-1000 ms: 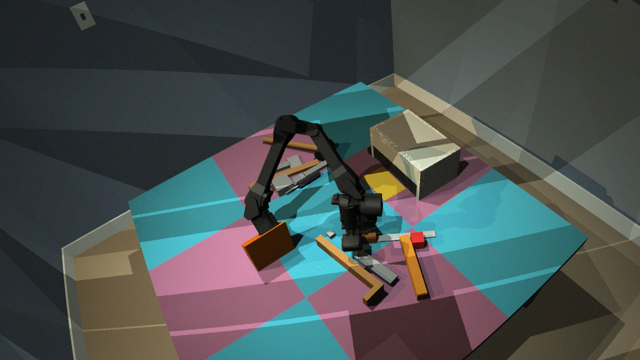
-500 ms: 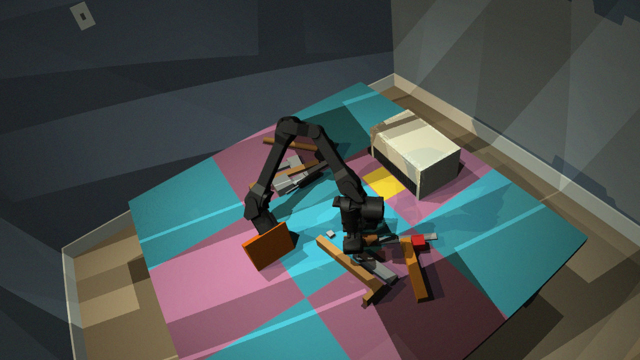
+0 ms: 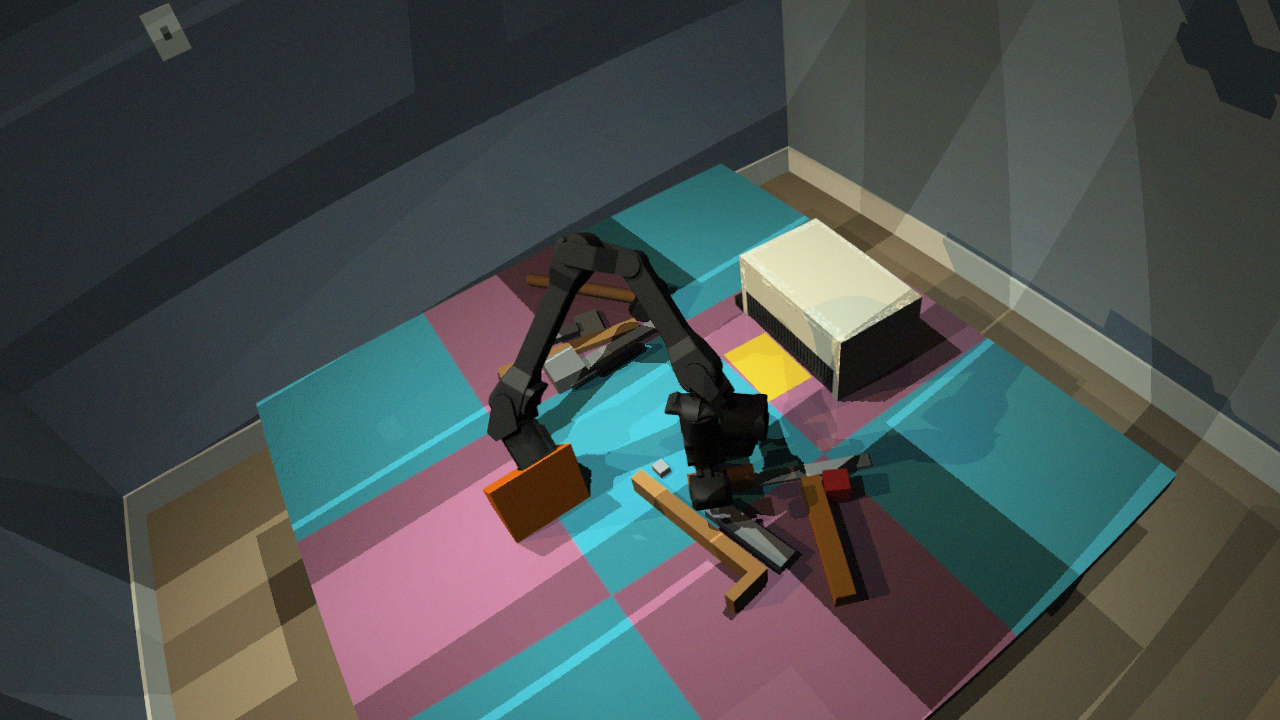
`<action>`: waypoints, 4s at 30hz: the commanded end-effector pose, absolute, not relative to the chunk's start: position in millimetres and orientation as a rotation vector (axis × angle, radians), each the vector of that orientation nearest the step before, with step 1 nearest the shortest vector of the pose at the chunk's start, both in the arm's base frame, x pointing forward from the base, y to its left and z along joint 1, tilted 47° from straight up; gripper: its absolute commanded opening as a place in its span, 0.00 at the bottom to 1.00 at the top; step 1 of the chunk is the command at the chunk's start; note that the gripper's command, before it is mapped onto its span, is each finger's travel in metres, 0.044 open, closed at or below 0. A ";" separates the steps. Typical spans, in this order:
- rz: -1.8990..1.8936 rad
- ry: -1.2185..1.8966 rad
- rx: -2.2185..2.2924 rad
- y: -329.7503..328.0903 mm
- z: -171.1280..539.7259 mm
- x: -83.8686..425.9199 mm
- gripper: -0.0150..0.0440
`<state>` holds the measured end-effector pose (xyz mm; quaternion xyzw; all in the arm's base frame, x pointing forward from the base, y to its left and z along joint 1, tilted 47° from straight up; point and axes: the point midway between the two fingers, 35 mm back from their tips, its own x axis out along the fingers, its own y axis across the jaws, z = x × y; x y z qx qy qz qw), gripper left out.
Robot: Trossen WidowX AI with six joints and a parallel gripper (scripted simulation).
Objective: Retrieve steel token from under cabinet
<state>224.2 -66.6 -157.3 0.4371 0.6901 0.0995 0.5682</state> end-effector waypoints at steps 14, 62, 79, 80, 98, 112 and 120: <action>0.341 1.580 0.920 -66.8 -157.1 224.7 0.25; 0.618 1.449 0.625 -66.4 -156.7 225.3 0.25; 0.693 1.405 0.538 -66.1 -156.3 227.0 0.25; 0.692 1.405 0.540 -66.1 -156.2 227.9 0.25; 0.692 1.408 0.544 -64.2 -155.2 240.4 0.57; 0.690 1.406 0.542 -63.4 -155.9 240.3 0.71; 0.689 1.407 0.544 -61.4 -157.7 238.9 0.71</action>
